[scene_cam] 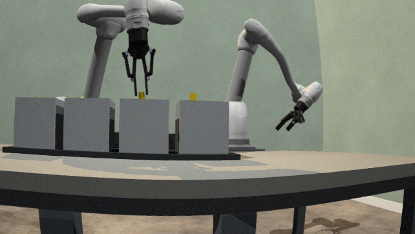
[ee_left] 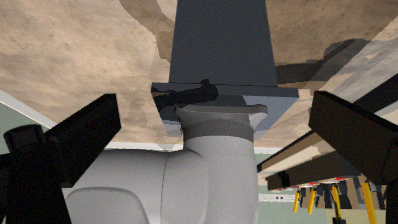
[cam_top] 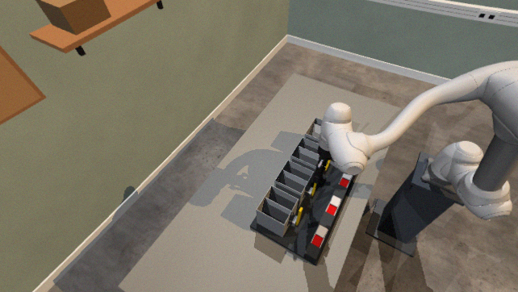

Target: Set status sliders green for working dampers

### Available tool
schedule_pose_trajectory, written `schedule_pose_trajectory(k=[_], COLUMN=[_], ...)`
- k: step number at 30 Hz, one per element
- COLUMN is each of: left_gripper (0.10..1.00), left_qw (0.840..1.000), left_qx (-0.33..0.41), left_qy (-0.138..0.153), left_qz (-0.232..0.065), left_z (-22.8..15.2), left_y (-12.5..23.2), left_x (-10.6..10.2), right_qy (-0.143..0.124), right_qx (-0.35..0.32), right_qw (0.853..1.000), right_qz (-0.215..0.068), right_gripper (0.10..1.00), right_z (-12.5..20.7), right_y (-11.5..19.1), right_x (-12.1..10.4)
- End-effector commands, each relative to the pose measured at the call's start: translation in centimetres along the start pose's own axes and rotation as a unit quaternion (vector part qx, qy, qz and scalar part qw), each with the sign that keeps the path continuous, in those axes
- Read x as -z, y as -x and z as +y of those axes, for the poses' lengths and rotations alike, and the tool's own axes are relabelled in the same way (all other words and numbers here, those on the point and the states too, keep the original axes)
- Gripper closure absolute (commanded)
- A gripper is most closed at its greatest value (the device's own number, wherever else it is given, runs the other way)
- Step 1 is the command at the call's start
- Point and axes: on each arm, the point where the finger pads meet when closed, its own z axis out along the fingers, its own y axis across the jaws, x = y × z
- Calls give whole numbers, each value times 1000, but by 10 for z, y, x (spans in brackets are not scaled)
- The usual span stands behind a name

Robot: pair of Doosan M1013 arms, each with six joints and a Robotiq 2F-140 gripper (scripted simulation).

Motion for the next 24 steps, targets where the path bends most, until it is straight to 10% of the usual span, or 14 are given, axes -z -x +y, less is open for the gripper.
schedule_pose_trajectory(k=[1,24], left_gripper=[98,98], left_qw=[1000,1000], left_qx=[0,0], left_qy=[0,0], left_qz=[0,0], left_z=[0,0], left_y=[0,0], left_x=[0,0], right_qy=[1,1], right_qx=[0,0], right_qw=[1000,1000], right_qz=[0,0], right_gripper=[795,795], right_z=[0,1], right_y=[0,0], right_x=[-7,-43])
